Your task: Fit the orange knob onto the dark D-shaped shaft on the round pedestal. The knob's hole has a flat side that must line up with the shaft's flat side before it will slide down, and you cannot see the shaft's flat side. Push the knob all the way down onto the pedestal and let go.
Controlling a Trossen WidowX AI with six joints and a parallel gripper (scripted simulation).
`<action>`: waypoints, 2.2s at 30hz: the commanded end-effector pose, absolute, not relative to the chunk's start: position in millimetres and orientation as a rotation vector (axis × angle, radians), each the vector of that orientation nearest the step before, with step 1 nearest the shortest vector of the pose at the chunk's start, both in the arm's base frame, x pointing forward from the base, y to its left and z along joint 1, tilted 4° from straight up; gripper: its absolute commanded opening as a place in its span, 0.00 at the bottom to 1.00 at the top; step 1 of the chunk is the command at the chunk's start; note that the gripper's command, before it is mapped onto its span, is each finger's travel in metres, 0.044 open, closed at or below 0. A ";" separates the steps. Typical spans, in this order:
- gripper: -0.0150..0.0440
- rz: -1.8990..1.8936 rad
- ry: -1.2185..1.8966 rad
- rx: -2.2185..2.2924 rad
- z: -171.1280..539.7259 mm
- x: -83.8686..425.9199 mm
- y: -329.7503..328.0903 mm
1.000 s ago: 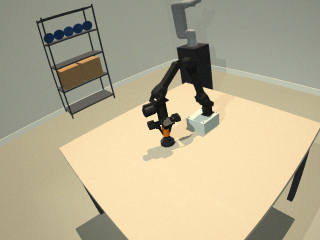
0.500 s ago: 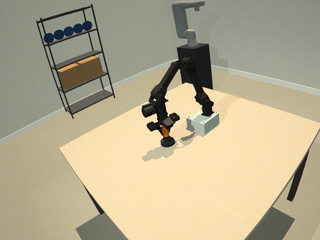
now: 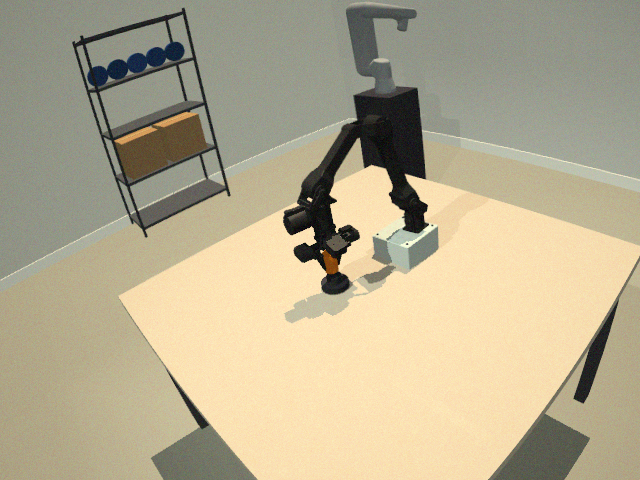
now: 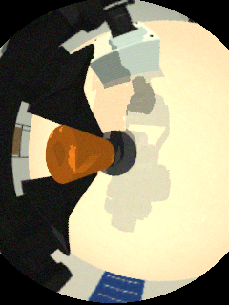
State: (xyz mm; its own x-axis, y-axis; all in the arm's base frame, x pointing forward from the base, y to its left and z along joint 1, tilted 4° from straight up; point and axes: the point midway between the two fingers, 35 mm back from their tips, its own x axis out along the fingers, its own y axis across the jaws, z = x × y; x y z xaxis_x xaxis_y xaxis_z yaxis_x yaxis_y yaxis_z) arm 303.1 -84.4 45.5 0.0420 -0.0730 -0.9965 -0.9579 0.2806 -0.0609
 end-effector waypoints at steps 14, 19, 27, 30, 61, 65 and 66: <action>0.25 1.077 1.258 -1.225 45.1 299.4 -83.1; 0.25 1.077 1.258 -1.225 44.4 301.0 -83.7; 0.25 1.077 1.258 -1.225 44.2 301.8 -83.9; 0.25 1.077 1.258 -1.225 44.2 301.8 -83.9; 0.25 1.232 1.167 -1.382 44.5 305.1 -84.8; 0.25 1.232 1.167 -1.382 44.0 304.2 -84.6; 0.25 1.232 1.167 -1.382 44.0 303.9 -84.5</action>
State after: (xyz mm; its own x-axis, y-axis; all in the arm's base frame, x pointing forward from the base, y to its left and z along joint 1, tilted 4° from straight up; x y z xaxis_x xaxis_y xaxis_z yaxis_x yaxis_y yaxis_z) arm 304.5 -84.9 44.5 0.0474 -0.0741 -0.9961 -0.9914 -0.1257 -0.0378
